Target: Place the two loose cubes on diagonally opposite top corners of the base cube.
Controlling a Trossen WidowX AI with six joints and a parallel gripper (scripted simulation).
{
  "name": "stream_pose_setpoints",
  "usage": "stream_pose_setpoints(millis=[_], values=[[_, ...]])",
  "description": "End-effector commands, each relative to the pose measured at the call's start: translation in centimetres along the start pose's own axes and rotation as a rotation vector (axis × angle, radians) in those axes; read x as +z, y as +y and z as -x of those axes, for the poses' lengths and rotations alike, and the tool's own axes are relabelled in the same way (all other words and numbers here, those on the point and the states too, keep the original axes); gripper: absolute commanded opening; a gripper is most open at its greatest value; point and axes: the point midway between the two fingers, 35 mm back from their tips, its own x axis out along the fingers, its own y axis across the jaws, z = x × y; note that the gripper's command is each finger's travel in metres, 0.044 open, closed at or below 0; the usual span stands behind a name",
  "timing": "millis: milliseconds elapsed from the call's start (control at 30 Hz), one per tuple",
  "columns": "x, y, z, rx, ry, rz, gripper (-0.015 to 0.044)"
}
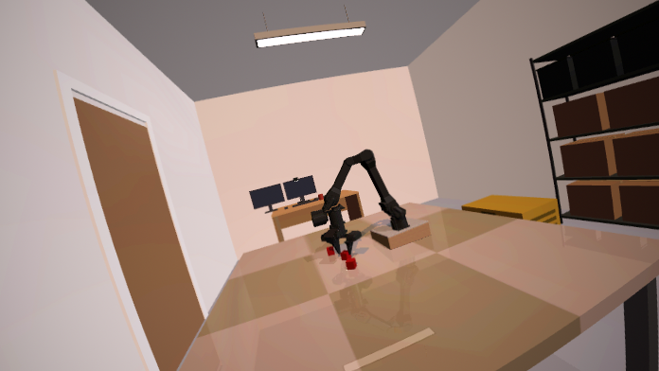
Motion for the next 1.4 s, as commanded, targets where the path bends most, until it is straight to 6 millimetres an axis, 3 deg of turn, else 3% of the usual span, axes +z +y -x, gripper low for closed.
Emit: stream_pose_setpoints(millis=[0, 33, 233, 433, 1367], values=[[-0.3, 0.2, -0.6, 0.004, 0.009, 0.004, 0.0265], [-0.3, 0.2, -0.6, 0.004, 0.009, 0.004, 0.0265], [-0.3, 0.2, -0.6, 0.004, 0.009, 0.004, 0.0107], [-0.2, 0.1, -0.2, 0.004, 0.009, 0.004, 0.0105], [0.1, -0.1, 8.6, 0.004, 0.008, 0.004, 0.0105]])
